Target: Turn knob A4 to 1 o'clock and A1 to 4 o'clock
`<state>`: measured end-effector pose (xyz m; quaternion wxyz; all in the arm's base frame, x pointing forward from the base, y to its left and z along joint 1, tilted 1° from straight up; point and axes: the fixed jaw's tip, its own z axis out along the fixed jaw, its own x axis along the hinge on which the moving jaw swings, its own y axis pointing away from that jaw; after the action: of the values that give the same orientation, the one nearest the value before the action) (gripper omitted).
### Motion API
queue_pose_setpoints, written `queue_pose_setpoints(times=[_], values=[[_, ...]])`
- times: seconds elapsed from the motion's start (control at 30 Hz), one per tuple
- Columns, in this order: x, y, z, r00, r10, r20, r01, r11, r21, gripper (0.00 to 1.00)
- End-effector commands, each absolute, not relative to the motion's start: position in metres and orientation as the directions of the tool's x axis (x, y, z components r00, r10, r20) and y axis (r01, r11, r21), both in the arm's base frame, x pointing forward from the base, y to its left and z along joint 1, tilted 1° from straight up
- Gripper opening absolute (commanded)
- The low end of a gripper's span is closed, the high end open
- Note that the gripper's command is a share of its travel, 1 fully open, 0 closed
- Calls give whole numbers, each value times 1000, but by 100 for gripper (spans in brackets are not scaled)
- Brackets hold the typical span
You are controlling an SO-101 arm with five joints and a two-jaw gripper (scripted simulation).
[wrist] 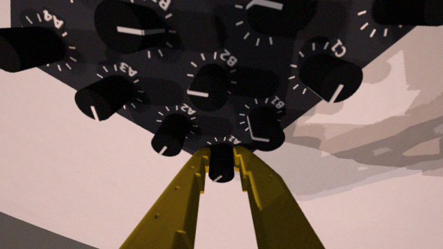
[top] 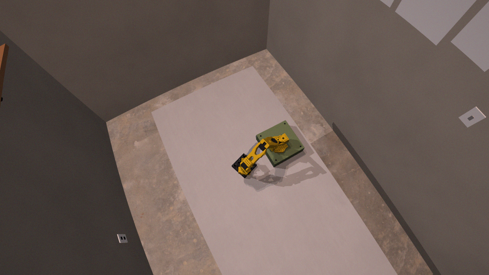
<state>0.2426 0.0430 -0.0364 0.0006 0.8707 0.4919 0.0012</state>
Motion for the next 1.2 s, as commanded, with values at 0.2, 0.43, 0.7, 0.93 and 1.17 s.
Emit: queue_pose_setpoints(times=[0.2, 0.43, 0.7, 0.93, 1.17], values=[[239, 42, -39, 586, 810, -7, 810, -586, -7, 1], [238, 42, -39, 668, 744, -8, 744, -668, -6, 1], [238, 41, -39, 753, 658, -9, 658, -753, -5, 1], [237, 41, -39, 828, 561, -9, 561, -828, -4, 1], [237, 41, -39, 874, 487, -9, 487, -874, -3, 1]])
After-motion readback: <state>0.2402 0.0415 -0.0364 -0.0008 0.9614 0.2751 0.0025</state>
